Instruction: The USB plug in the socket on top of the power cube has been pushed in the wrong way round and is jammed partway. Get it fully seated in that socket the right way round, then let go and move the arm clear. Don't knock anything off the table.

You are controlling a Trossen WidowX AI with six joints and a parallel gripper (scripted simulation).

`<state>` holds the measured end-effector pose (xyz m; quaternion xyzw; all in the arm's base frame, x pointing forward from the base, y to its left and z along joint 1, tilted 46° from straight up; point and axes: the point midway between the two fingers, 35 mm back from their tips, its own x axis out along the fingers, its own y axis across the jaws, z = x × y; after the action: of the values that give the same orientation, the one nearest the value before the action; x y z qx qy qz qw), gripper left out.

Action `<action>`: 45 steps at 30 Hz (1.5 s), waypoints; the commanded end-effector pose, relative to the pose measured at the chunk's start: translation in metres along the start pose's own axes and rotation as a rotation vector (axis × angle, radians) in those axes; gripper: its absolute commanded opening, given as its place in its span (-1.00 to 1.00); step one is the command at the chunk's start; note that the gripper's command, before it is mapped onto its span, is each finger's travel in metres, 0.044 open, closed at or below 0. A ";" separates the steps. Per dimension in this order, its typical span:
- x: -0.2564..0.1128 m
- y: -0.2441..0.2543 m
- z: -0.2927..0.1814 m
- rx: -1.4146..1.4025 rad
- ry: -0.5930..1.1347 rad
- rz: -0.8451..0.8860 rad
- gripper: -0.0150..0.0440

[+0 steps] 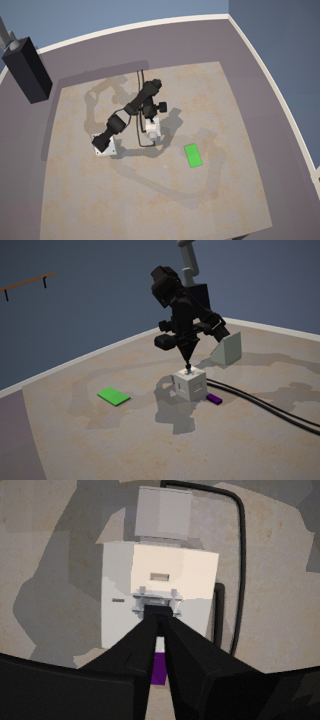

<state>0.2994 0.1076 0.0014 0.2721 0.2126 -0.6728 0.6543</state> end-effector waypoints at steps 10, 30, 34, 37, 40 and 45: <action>0.003 -0.001 0.000 -0.003 -0.005 0.000 -0.49; 0.006 -0.001 0.000 -0.003 -0.006 0.000 -0.49; 0.006 -0.001 0.000 -0.003 -0.006 0.000 -0.49; 0.006 -0.001 0.000 -0.003 -0.006 0.000 -0.49; 0.007 -0.001 0.000 -0.003 -0.006 0.000 -0.49; 0.007 -0.001 0.000 -0.003 -0.006 0.000 -0.49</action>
<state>0.2995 0.1037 -0.0025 0.2739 0.2105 -0.6735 0.6536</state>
